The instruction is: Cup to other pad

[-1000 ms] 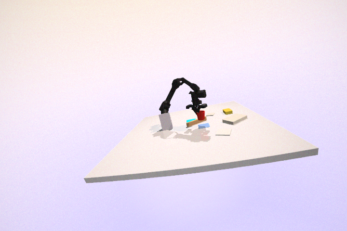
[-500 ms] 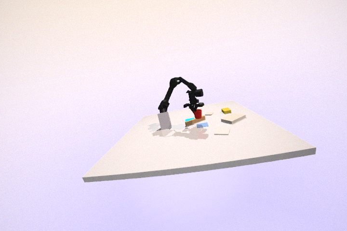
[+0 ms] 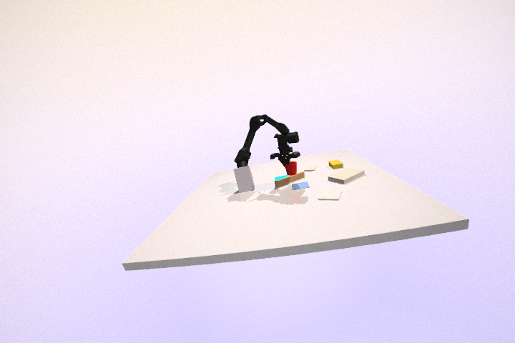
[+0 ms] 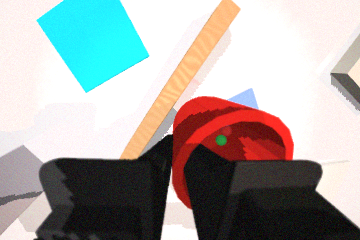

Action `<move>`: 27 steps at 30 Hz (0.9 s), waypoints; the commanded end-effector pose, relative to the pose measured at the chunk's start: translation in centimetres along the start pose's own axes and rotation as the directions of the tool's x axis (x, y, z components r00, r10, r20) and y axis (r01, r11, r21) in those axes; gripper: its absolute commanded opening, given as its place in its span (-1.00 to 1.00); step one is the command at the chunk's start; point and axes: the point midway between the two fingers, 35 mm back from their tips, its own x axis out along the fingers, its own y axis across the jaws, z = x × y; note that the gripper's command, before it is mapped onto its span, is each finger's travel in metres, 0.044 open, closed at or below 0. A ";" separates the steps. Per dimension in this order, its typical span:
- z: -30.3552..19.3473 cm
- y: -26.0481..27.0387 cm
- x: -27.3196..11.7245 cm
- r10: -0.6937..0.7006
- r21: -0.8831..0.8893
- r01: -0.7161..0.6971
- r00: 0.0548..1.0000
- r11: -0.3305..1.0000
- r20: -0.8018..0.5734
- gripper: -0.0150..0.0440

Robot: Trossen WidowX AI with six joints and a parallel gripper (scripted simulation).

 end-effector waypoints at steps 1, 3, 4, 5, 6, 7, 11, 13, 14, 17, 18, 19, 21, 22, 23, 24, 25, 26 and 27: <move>0.5 0.7 -0.1 -0.003 0.001 0.003 1.000 1.000 0.005 -0.49; 0.7 1.0 -0.1 -0.002 0.001 0.002 1.000 1.000 0.005 -0.49; 0.8 1.2 -0.1 -0.002 0.001 0.002 1.000 1.000 0.005 -0.49; 0.9 1.3 -0.1 -0.002 0.001 0.002 1.000 1.000 0.005 -0.49; 1.0 1.5 -0.1 -0.002 0.001 0.002 1.000 1.000 0.005 -0.49; 1.1 1.7 -0.1 -0.002 0.001 0.002 1.000 1.000 0.005 -0.49; 1.5 2.3 -0.1 -0.002 0.001 0.002 1.000 1.000 0.005 -0.49; 1.7 2.6 -0.1 -0.002 0.002 0.002 1.000 1.000 0.005 -0.49; 1.8 2.8 -0.1 -0.002 0.002 0.002 1.000 1.000 0.005 -0.49; 2.1 3.2 -0.1 -0.001 0.002 0.001 1.000 1.000 0.005 -0.49; 2.2 3.4 -0.1 -0.001 0.002 0.001 1.000 1.000 0.005 -0.49; 2.3 3.6 -0.2 -0.001 0.002 0.001 1.000 1.000 0.005 -0.49; 2.5 3.9 -0.2 -0.001 0.002 0.001 1.000 1.000 0.005 -0.49; 2.6 4.0 -0.2 -0.001 0.002 0.001 1.000 1.000 0.006 -0.49; 2.7 4.2 -0.2 -0.001 0.002 0.001 1.000 1.000 0.006 -0.49; 2.8 4.3 -0.2 -0.001 0.002 0.001 1.000 1.000 0.006 -0.49; 2.9 4.5 -0.2 -0.001 0.002 0.001 1.000 1.000 0.006 -0.49; 3.0 4.6 -0.2 -0.001 0.002 0.001 1.000 1.000 0.006 -0.49; 3.1 4.8 -0.2 0.000 0.002 0.000 1.000 1.000 0.006 -0.49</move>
